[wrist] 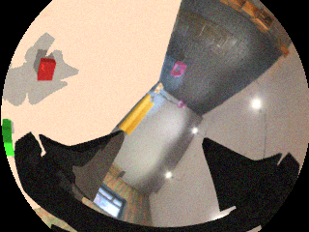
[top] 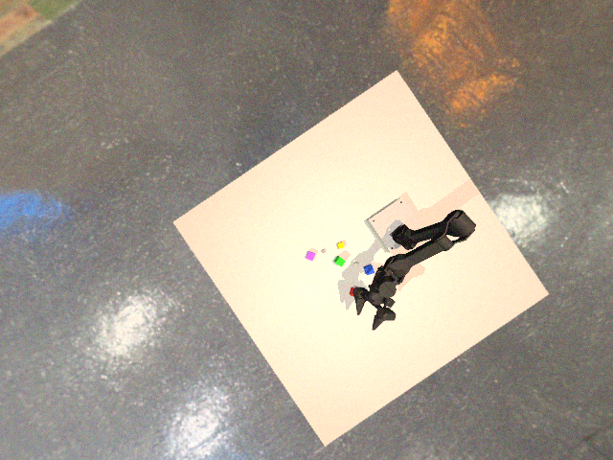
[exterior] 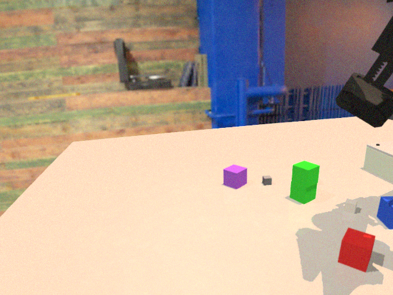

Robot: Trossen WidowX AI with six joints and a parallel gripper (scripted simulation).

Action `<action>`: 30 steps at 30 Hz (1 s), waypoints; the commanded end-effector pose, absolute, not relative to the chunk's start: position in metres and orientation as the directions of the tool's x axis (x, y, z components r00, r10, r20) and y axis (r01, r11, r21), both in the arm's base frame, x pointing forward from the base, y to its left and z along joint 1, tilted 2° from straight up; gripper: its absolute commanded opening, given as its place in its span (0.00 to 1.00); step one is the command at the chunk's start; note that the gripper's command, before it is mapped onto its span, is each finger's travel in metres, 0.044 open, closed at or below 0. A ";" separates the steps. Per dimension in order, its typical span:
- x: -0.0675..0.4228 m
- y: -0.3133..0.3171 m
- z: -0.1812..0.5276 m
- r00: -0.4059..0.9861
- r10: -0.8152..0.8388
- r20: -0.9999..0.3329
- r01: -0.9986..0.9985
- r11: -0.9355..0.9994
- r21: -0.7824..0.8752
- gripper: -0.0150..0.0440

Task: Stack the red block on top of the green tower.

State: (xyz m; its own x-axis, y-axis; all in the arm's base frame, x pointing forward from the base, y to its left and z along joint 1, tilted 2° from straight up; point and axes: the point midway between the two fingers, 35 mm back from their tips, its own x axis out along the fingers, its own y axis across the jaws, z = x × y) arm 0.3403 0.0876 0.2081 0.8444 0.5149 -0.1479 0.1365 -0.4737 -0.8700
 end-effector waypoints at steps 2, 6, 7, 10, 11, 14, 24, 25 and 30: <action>0.359 0.087 0.186 0.821 0.471 -0.322 -0.196 -0.298 -0.934 1.00; 0.367 0.087 0.167 0.776 0.437 -0.456 -0.436 -0.152 -0.887 1.00; 0.368 0.086 0.162 0.761 0.427 -0.488 -0.490 -0.114 -0.864 1.00; 0.371 0.086 0.149 0.711 0.396 -0.581 -0.634 0.005 -0.773 1.00; 0.371 0.085 0.145 0.693 0.384 -0.610 -0.675 0.046 -0.737 1.00; 0.371 0.084 0.133 0.630 0.349 -0.694 -0.771 0.169 -0.614 1.00; 0.359 0.077 0.103 0.366 0.211 -0.907 -0.807 0.556 -0.196 1.00; 0.358 0.076 0.101 0.336 0.196 -0.921 -0.790 0.591 -0.163 1.00; 0.347 0.072 0.094 0.184 0.116 -0.976 -0.661 0.750 -0.035 1.00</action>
